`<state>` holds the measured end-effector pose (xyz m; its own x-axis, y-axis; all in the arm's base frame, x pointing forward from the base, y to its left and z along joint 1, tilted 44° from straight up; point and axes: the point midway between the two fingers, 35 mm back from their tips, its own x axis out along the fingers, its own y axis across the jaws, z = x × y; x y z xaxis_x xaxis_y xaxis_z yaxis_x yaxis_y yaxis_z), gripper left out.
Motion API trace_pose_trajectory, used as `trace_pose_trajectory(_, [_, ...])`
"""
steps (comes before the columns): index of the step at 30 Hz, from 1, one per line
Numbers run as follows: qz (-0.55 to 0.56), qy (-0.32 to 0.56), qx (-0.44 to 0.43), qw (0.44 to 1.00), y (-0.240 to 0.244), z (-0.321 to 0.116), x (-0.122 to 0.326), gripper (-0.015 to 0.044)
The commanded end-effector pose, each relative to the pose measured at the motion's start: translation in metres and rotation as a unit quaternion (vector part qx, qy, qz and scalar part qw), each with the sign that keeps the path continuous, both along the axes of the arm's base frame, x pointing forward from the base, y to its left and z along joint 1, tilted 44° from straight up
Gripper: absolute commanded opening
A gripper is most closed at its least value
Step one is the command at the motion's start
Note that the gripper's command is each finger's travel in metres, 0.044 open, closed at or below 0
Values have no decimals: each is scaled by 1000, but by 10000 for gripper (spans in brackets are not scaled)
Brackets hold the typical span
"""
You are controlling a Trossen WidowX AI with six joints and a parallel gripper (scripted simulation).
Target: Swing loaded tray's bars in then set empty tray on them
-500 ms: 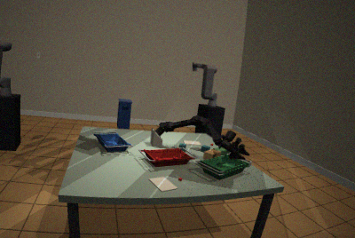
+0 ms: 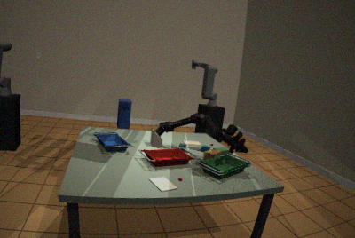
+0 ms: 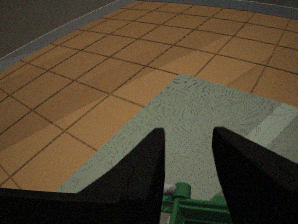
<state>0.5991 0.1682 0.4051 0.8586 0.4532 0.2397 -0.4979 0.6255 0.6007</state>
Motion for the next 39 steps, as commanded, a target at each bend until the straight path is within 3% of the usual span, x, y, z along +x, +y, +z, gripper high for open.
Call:
trace_pose_trajectory(1, [-6, -19, 4, 1000, -41, 52, -17, 84])
trace_pose_trajectory(3, [-6, -18, 4, 1000, -47, 59, -20, 84])
trace_pose_trajectory(4, [-13, -5, -2, 1000, -37, 31, -7, 84])
trace_pose_trajectory(12, [-4, 157, -132, 979, -74, -71, -15, 84])
trace_pose_trajectory(17, [33, 283, -197, 938, -105, -145, -54, 84])
trace_pose_trajectory(24, [125, 431, -230, 864, -133, -221, -142, 84])
trace_pose_trajectory(31, [244, 527, -193, 791, -137, -254, -242, 84])
trace_pose_trajectory(39, [254, 534, -186, 785, -136, -256, -251, 84])
